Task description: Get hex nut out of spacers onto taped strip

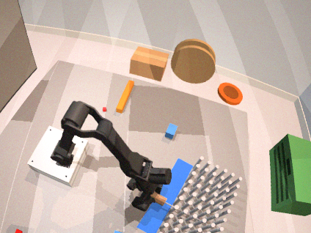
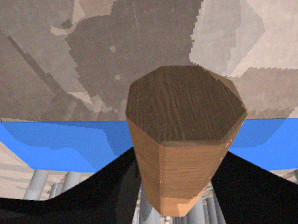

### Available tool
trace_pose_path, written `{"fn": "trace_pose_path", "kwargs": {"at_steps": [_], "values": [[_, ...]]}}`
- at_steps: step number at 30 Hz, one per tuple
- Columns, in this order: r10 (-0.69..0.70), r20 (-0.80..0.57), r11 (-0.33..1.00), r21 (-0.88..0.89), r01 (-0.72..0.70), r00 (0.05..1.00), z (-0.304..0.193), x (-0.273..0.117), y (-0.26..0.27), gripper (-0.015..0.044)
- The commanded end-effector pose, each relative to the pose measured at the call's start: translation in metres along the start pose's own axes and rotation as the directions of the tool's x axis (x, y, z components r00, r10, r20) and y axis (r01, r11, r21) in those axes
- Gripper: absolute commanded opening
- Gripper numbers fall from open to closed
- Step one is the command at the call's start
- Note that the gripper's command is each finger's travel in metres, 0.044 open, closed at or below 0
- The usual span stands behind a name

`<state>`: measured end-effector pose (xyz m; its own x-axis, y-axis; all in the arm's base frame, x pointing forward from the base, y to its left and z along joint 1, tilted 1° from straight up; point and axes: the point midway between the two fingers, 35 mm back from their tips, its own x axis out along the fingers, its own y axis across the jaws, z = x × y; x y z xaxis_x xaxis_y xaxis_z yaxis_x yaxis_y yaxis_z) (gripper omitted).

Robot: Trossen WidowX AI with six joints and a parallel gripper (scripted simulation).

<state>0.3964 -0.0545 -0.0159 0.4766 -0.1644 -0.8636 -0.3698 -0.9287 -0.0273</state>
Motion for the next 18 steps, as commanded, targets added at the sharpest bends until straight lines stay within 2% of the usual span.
{"fn": "trace_pose_path", "kwargs": {"at_steps": [1, 18], "values": [[-0.004, -0.004, 1.000, -0.005, 0.004, 1.000, 0.0007, 0.0018, -0.0006, 0.0000], [-0.003, -0.004, 1.000, -0.003, 0.003, 1.000, 0.0081, 0.0027, -0.0010, 0.0000]]}}
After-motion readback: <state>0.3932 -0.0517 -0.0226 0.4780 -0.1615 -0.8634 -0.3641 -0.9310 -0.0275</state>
